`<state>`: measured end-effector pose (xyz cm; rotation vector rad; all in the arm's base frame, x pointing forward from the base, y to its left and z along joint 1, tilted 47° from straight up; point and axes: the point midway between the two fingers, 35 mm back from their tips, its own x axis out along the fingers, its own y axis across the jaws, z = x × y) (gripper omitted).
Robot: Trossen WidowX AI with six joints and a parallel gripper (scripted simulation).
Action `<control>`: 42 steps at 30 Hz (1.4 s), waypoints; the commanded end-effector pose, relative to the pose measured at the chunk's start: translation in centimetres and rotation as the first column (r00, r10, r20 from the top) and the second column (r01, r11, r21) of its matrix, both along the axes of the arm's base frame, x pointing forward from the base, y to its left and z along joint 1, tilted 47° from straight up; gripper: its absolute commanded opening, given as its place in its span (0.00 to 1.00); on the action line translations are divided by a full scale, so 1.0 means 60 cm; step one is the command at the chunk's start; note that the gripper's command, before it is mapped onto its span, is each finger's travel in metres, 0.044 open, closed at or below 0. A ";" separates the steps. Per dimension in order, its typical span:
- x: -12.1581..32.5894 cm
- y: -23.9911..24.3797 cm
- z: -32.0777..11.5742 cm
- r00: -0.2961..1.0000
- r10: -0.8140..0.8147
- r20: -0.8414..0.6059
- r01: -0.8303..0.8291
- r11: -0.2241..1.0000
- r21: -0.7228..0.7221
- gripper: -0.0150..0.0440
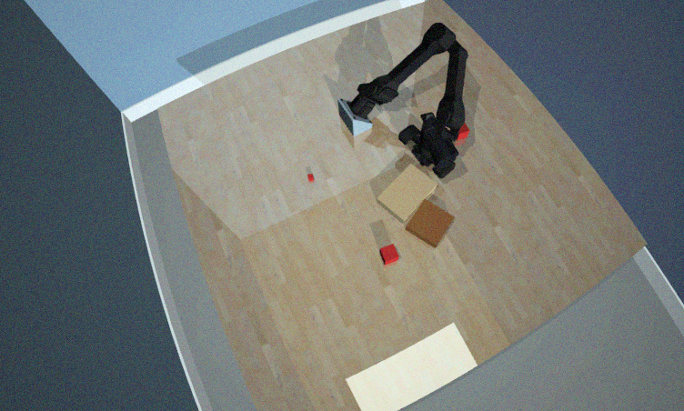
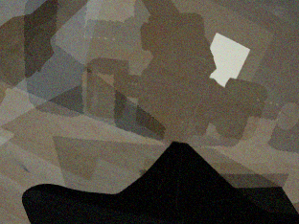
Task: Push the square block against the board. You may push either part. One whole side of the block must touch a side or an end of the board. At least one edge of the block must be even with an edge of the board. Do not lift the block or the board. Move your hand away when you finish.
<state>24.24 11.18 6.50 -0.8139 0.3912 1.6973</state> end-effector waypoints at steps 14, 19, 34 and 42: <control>-0.018 0.029 0.032 1.000 -0.003 -0.008 0.004 1.000 0.011 0.25; -0.006 -0.018 0.065 1.000 -0.002 -0.005 0.002 1.000 0.005 0.25; 0.001 -0.078 0.051 0.993 0.083 0.083 -0.085 0.996 0.017 0.25; -0.004 -0.036 0.010 0.993 0.082 0.084 -0.084 0.996 0.016 0.25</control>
